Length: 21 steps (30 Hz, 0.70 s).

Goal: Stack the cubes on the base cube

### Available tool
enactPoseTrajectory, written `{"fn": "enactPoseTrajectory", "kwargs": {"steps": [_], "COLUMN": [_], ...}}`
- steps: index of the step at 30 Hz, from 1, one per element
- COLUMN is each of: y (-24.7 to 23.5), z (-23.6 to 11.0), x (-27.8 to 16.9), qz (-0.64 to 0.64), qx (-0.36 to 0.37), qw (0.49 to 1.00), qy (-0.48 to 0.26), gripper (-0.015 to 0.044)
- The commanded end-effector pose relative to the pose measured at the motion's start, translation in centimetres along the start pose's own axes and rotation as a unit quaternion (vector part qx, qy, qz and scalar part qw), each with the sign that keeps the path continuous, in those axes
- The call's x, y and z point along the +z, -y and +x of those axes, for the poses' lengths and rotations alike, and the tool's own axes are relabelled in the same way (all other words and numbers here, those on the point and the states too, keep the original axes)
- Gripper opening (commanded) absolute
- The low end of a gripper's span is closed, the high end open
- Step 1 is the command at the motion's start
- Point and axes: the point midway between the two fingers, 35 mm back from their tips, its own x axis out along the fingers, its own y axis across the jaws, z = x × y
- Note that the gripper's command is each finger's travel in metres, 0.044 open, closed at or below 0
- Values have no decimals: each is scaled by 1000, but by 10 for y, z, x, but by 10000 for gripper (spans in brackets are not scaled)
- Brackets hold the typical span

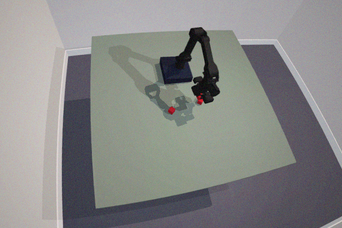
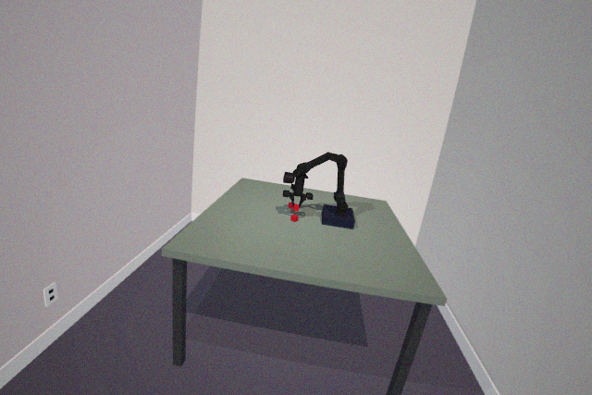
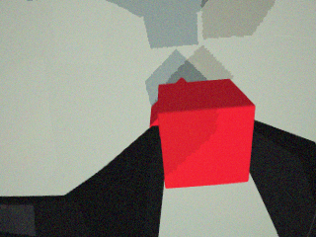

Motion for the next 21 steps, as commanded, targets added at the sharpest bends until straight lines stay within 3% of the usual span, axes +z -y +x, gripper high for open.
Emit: {"fn": "enactPoseTrajectory", "kwargs": {"steps": [1, 21], "y": [-1, -2], "z": [2, 13], "x": [-3, -3], "qz": [40, 42], "qx": [1, 1], "qw": [999, 999], "qy": [2, 2], "gripper": [105, 105]}}
